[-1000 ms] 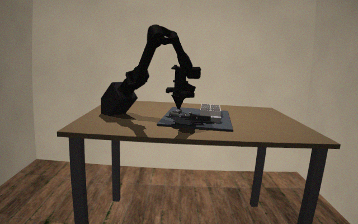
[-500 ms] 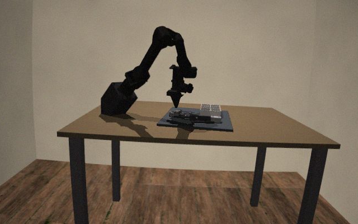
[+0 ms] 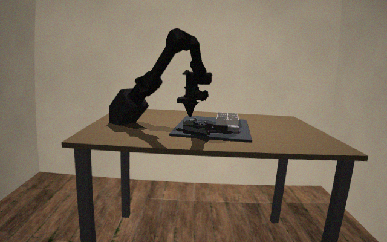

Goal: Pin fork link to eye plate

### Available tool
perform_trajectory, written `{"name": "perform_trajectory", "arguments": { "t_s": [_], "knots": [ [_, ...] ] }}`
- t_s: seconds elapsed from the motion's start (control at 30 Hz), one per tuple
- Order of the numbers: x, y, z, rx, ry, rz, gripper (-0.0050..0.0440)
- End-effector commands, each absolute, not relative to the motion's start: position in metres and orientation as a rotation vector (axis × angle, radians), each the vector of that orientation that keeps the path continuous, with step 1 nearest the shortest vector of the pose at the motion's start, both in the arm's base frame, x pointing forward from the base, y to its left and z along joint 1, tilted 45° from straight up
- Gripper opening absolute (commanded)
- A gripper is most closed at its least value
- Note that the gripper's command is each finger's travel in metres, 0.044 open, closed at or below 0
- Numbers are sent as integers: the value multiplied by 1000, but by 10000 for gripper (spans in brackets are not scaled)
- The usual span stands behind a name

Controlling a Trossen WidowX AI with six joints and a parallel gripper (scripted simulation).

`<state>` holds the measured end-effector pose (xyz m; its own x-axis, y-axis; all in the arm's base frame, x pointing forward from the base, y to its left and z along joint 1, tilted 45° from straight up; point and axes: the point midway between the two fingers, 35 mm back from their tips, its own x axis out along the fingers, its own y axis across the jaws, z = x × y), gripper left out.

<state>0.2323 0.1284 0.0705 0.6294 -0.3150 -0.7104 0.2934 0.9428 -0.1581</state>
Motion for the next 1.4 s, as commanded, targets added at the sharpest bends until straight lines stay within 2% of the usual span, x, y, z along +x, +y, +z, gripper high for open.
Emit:
{"name": "perform_trajectory", "arguments": {
  "t_s": [0.0,1.37],
  "knots": [
    [234,126,68,-32,818,-351,0],
    [252,123,50,-32,818,-351,0]
  ]
}}
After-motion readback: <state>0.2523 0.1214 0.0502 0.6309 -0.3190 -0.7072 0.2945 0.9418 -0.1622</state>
